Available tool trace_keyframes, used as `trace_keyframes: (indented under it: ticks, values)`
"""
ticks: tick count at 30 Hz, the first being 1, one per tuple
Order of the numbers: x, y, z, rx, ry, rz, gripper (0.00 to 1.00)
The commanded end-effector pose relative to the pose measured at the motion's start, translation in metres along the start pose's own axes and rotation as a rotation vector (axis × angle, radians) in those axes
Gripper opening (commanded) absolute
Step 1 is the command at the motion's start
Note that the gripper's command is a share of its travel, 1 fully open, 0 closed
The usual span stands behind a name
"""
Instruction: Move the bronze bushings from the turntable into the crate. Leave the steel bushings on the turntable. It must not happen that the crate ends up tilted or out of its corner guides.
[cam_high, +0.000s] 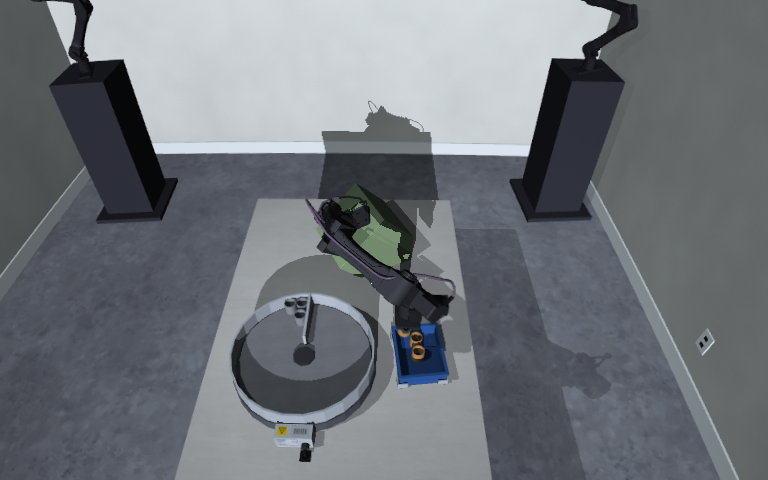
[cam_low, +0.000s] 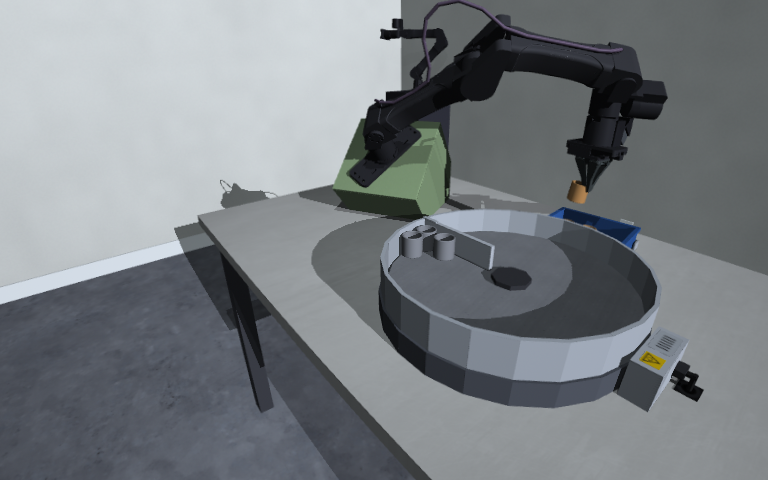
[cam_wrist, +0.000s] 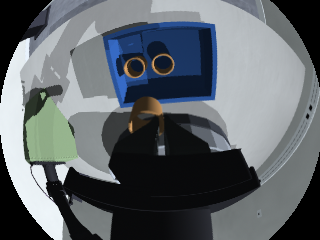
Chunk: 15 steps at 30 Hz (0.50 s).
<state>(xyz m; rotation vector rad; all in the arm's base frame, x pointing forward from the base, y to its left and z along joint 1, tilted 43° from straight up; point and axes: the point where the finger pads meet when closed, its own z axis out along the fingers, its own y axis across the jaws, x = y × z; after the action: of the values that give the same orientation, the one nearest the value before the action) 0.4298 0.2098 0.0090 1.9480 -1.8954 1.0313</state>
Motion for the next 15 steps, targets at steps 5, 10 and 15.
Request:
trace_keyframes:
  ticks: [5,10,15]
  values:
    - [-0.018,-0.001,-0.027,0.034,-0.039,-0.018,0.00]
    - [-0.010,-0.008,-0.039,0.053,-0.059,0.006,0.00]
    - [-0.010,-0.008,-0.039,0.053,-0.059,0.006,0.00]
